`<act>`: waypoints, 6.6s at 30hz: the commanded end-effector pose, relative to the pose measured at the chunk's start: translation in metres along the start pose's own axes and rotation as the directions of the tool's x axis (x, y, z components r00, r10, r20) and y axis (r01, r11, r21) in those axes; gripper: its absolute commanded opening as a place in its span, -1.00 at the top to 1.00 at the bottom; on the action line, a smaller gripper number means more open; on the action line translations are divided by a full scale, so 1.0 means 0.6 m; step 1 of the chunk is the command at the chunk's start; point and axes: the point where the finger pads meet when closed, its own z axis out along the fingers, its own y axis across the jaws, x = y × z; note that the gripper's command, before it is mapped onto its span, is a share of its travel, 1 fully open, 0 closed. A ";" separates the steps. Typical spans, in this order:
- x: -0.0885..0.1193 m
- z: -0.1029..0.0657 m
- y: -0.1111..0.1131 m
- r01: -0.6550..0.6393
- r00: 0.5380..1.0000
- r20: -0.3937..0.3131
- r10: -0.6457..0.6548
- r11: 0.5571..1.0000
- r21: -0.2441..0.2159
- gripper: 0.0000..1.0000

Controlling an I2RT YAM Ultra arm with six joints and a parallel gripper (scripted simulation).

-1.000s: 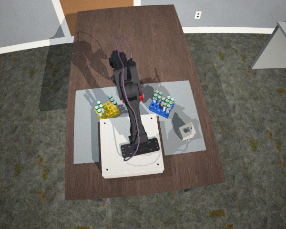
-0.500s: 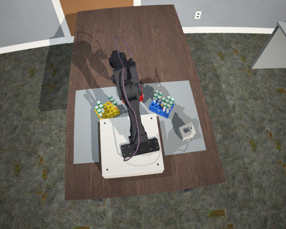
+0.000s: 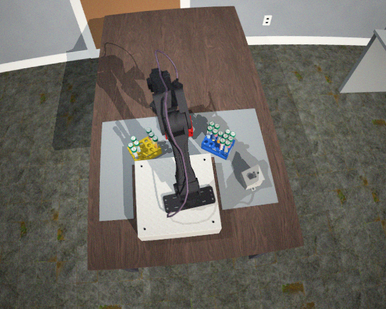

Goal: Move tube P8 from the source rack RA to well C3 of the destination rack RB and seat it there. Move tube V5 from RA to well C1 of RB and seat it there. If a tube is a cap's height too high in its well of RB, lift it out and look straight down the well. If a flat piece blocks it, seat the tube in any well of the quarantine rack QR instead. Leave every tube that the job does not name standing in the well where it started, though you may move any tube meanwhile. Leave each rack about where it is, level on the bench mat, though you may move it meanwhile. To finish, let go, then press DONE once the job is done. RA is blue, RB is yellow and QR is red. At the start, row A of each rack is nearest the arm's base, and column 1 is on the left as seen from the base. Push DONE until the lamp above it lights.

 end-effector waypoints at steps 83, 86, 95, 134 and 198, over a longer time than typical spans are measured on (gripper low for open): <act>0.001 -0.127 -0.051 -0.150 0.988 0.021 0.150 0.989 -0.017 0.40; 0.007 -0.125 -0.084 -0.248 0.969 0.020 0.248 0.969 -0.017 0.40; 0.021 -0.119 -0.165 -0.523 0.852 0.016 0.523 0.852 -0.020 0.40; -0.134 -0.143 -0.305 -0.573 0.819 0.022 0.574 0.819 -0.035 0.40; -0.128 -0.032 -0.297 -0.587 0.809 0.020 0.588 0.809 -0.034 0.40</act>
